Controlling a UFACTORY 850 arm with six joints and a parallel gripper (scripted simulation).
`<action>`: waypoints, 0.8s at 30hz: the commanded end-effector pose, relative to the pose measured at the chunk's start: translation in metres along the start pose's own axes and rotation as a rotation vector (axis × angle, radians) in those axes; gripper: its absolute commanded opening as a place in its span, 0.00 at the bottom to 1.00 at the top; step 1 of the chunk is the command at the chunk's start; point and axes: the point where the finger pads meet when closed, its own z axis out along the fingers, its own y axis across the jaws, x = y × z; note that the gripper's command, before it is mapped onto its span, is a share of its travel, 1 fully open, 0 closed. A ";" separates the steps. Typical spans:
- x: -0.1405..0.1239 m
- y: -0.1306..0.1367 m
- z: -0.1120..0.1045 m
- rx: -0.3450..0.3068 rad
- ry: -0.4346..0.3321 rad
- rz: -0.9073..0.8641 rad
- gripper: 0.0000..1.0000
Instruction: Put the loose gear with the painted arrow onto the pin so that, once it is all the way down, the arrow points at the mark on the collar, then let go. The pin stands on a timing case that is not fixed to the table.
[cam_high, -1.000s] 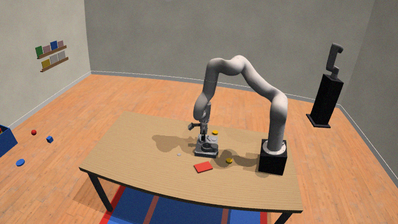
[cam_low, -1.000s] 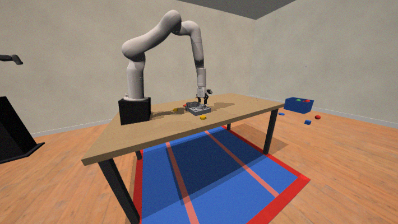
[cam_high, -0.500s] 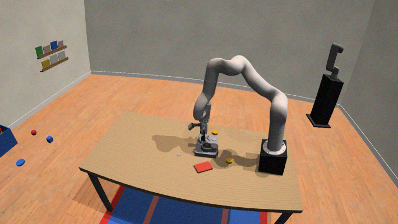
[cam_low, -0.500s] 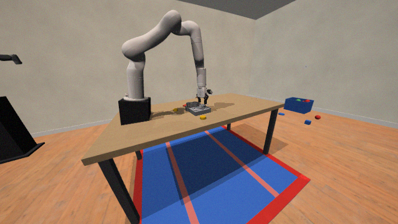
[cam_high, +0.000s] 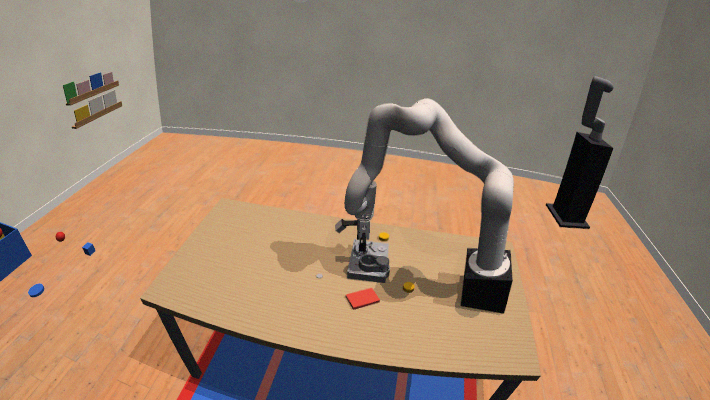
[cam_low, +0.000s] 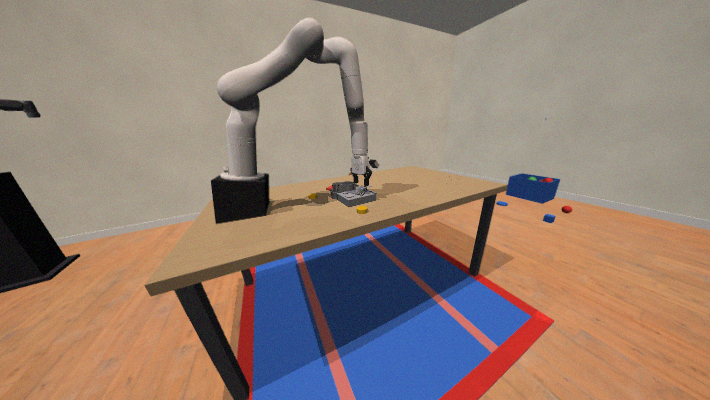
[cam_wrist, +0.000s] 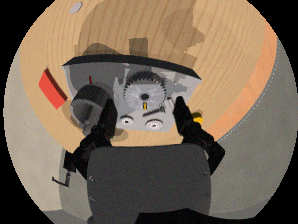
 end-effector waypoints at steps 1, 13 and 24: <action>0.001 0.000 0.000 -0.001 0.002 0.000 0.93; 0.001 0.000 0.006 -0.001 0.002 0.000 0.93; 0.001 0.000 0.019 -0.001 0.002 0.000 0.93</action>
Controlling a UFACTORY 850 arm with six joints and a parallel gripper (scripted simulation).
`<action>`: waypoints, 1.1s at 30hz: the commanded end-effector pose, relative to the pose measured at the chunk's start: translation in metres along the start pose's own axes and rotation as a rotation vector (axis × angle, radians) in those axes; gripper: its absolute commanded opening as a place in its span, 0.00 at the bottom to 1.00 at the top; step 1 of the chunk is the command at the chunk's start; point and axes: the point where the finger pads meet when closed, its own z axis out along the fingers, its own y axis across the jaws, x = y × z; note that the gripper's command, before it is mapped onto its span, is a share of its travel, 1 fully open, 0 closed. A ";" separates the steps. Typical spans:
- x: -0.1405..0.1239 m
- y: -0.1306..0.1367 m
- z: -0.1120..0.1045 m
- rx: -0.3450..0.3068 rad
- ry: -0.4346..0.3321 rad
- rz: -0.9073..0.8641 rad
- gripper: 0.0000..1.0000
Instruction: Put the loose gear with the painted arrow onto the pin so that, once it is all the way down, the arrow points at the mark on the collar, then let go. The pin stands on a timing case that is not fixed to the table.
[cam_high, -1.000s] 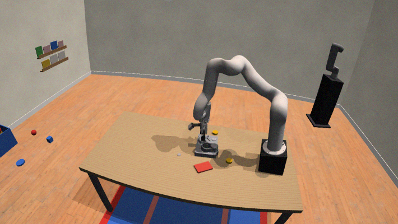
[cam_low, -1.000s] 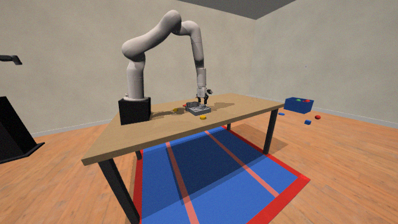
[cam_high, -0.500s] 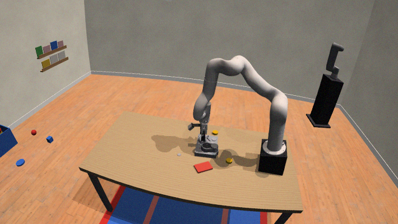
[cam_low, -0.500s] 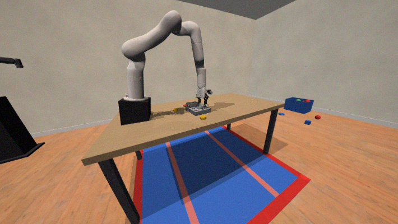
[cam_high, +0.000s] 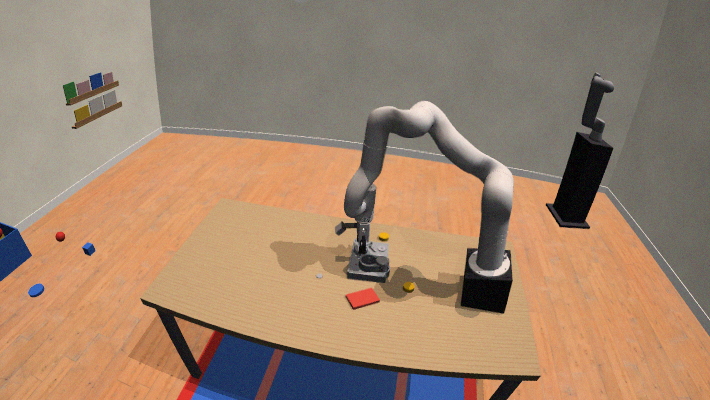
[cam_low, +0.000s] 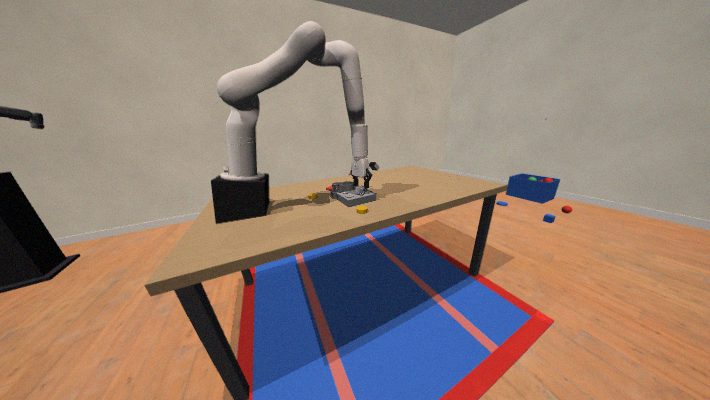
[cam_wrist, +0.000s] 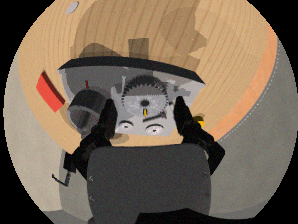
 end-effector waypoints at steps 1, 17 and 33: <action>0.001 0.000 0.006 0.000 0.002 0.000 0.93; 0.001 0.001 0.018 0.000 0.002 0.000 0.93; 0.001 0.001 0.021 0.000 0.002 0.000 0.93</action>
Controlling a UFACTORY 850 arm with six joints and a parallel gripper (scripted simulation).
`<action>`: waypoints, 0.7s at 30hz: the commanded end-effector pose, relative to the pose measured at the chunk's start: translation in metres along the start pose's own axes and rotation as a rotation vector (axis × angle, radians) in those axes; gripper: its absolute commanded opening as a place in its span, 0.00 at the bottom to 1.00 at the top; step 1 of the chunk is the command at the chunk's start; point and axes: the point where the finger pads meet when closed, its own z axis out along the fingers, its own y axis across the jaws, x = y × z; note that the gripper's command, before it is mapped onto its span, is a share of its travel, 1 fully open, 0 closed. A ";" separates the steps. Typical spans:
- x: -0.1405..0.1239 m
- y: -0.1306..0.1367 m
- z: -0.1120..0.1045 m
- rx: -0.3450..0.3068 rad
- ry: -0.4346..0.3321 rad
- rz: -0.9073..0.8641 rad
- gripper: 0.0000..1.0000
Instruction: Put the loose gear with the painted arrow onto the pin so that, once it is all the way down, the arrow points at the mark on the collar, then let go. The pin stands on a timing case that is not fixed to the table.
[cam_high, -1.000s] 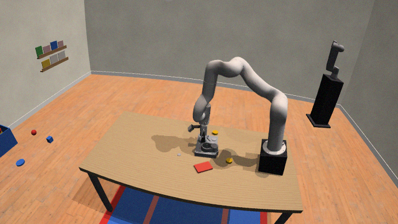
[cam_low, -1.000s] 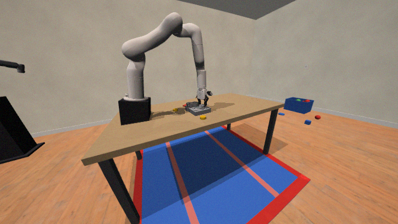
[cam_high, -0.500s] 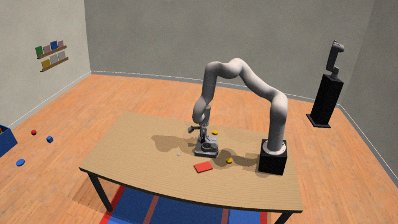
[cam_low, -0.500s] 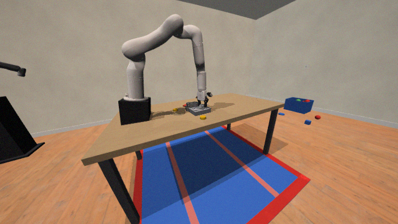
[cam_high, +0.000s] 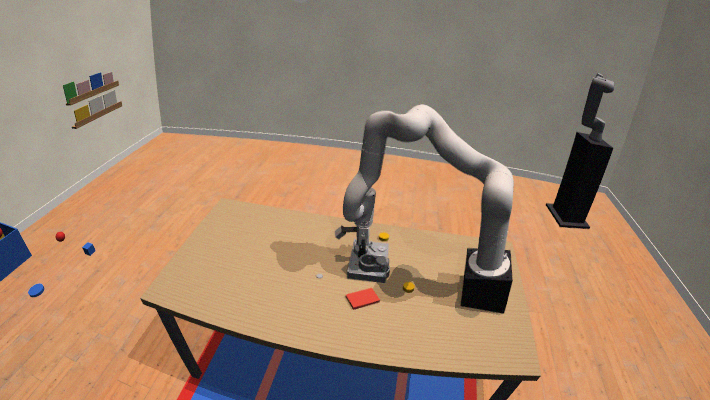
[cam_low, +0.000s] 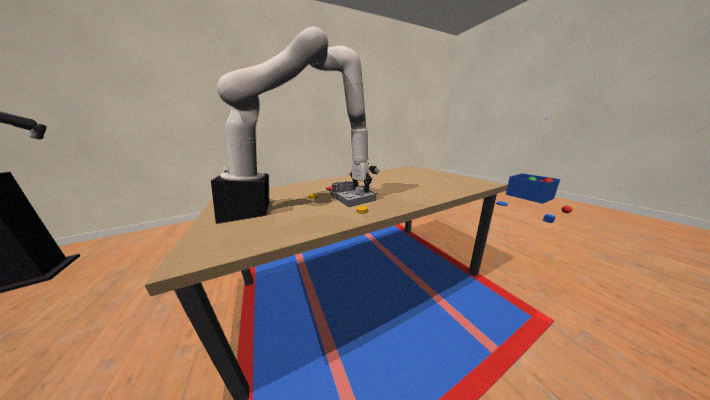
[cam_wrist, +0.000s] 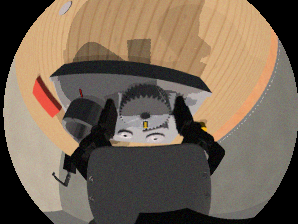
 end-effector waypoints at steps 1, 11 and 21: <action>0.001 0.000 0.000 0.000 0.002 0.000 0.93; 0.001 0.000 0.000 0.000 0.002 0.000 0.93; 0.001 0.000 0.000 0.000 0.002 0.000 0.00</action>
